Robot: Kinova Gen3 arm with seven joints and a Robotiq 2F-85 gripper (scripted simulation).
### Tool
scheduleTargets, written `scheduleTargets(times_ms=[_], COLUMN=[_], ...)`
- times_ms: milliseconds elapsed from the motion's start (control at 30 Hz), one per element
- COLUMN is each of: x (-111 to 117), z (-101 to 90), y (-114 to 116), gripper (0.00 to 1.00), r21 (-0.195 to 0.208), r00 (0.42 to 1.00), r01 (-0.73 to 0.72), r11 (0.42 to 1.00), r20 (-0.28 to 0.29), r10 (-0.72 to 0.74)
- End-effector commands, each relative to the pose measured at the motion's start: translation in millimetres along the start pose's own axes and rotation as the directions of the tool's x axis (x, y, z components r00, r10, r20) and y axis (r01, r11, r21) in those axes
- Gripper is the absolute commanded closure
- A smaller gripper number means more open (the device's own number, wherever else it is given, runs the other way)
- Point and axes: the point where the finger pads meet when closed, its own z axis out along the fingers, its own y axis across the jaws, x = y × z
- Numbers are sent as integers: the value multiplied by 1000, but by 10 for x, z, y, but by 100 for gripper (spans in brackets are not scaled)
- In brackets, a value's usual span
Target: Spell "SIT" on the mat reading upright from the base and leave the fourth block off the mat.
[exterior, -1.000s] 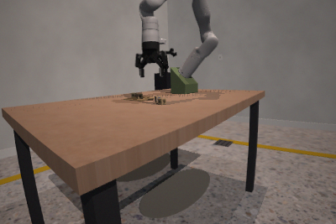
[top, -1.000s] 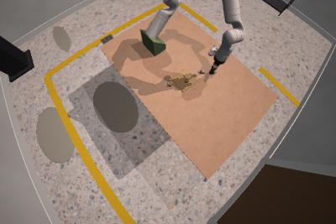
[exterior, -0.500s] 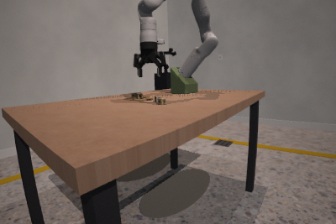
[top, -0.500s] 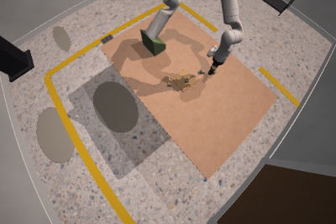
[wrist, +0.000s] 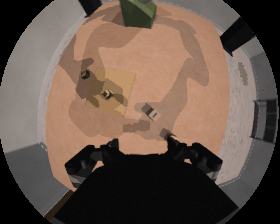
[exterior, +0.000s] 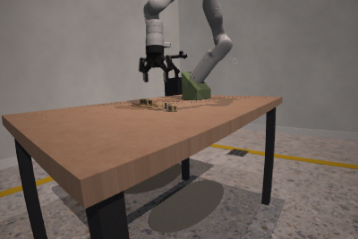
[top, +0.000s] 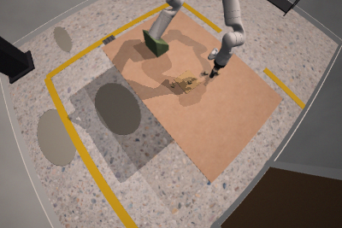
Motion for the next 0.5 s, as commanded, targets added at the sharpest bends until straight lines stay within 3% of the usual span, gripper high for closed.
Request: scheduleTargets(times_ms=[0, 33, 100, 167, 467], x=[157, 157, 362, 501, 530], z=[-21, -21, -23, -18, -17], y=[-395, -395, -781, -1000, -1043], gripper=[0, 0, 0, 0, 0], r21=[1, 1, 0, -2, -2], r00=[1000, 1000, 1000, 1000, 1000], r01=[-12, -12, -12, -11, -11], r11=[1000, 1000, 1000, 1000, 1000], r20=[3, 3, 2, 1, 1], r10=[12, 12, 12, 11, 11])
